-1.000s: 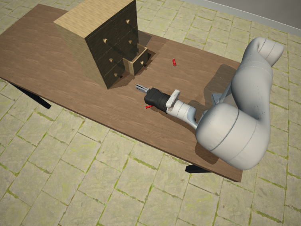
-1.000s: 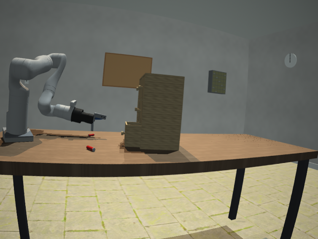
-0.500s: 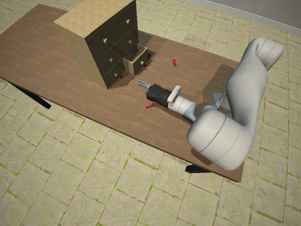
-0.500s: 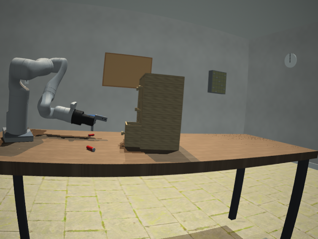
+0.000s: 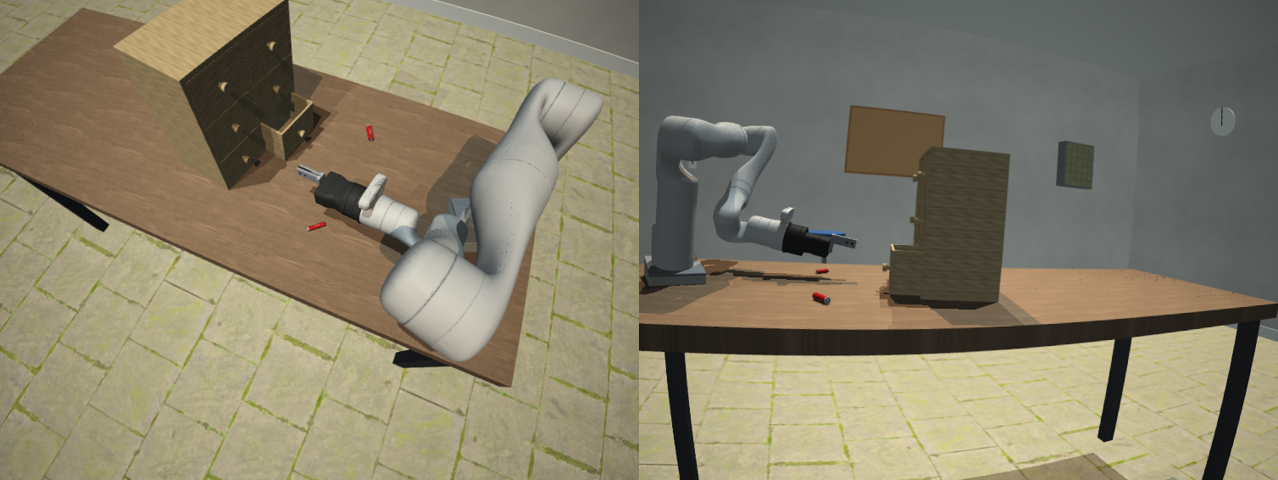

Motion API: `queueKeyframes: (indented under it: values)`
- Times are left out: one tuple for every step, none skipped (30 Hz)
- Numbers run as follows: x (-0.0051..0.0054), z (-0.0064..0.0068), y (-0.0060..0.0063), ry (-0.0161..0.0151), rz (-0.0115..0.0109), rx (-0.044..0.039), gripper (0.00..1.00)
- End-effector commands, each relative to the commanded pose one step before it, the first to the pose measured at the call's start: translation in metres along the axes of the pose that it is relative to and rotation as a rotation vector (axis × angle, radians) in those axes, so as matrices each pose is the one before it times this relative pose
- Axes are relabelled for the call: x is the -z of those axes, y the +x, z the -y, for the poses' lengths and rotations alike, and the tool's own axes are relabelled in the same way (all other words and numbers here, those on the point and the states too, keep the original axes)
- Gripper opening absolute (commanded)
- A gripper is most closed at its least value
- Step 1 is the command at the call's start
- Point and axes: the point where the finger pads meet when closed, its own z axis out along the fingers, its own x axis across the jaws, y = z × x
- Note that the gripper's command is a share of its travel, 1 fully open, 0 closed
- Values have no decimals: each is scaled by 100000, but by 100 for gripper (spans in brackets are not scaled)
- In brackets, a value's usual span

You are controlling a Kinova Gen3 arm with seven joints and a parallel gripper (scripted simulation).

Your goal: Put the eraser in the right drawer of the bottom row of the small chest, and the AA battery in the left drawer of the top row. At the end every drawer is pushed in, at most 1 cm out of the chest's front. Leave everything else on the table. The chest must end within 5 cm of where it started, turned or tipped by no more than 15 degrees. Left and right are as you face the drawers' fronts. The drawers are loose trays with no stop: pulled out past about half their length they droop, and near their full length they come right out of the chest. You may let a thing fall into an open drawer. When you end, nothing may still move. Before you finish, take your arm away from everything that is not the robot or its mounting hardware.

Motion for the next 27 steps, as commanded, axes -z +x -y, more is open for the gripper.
queueKeyframes:
  values:
    - [-224,-255,872,26,-541,1286,0]
    - [0,0,0,0,0,0,0]
    - [0,0,0,0,0,0,0]
    - [-74,-58,231,2,0,0,0]
    - [-73,-59,230,-2,0,0,0]
    - [-74,-58,230,2,0,0,0]
    - [-73,-58,229,-2,0,0,0]
    - [0,0,0,0,0,0,0]
    - [-74,-58,229,2,0,0,0]
    - [-72,-58,228,-2,0,0,0]
    - [0,0,0,0,0,0,0]
    - [-73,-58,227,2,0,0,0]
    - [-72,-58,226,-2,0,0,0]
    - [-72,-57,225,1,0,0,0]
    - [0,0,0,0,0,0,0]
    - [-71,-57,224,-1,0,0,0]
    - [-72,-57,223,1,0,0,0]
    - [0,0,0,0,0,0,0]
    - [0,0,0,0,0,0,0]
    - [0,0,0,0,0,0,0]
    - [-71,-56,222,-1,0,0,0]
    - [-71,-56,221,0,0,0,0]
    - [-70,-56,219,0,0,0,0]
    - [-70,-55,218,-1,0,0,0]
    - [0,0,0,0,0,0,0]
    - [-69,-55,216,1,0,0,0]
    - [-68,-55,215,-2,0,0,0]
